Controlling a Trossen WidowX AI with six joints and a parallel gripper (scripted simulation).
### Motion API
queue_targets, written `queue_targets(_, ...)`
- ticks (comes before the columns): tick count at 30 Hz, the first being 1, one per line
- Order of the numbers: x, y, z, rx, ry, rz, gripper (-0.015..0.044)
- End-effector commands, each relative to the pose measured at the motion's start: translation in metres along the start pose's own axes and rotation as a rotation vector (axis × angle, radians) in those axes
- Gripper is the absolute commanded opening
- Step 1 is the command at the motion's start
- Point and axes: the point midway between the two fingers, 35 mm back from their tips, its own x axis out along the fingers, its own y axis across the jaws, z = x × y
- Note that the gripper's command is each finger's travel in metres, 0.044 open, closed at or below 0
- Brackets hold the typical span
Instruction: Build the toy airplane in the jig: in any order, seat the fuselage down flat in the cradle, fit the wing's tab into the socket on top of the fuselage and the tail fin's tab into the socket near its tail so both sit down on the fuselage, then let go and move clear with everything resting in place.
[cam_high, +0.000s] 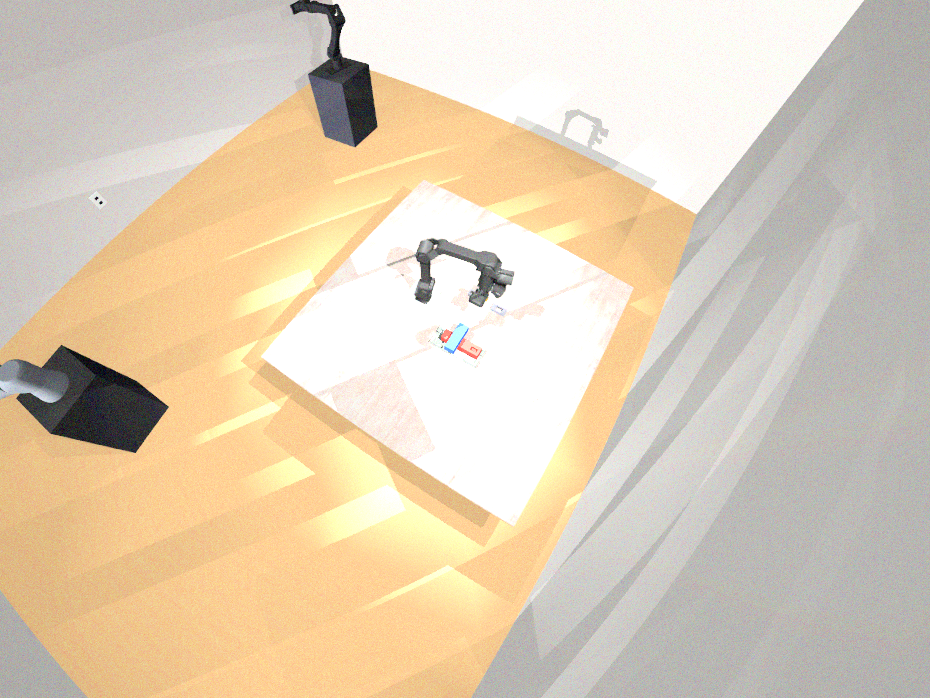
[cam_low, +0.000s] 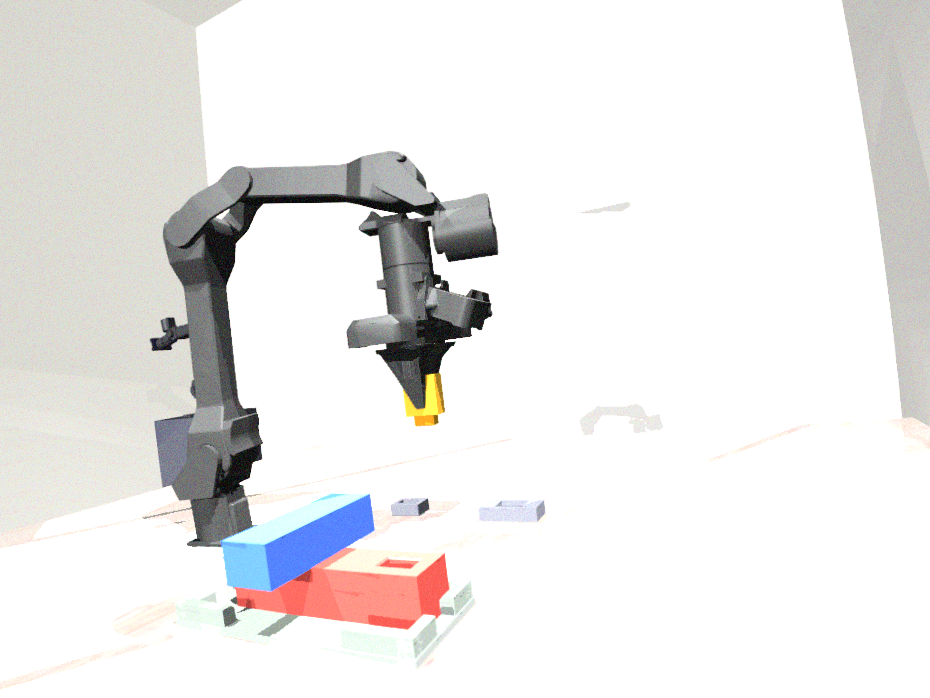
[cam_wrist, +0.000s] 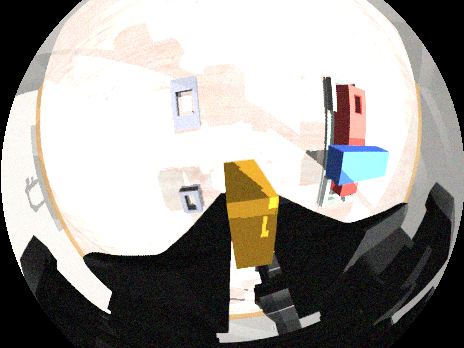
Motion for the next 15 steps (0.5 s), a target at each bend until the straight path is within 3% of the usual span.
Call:
queue_targets(1, 0.0, -0.008, 0.008, -0.002, -0.008, -0.001, 0.0)
queue_targets(15, 0.005, -0.037, 0.026, 0.051, -0.012, 0.002, 0.0)
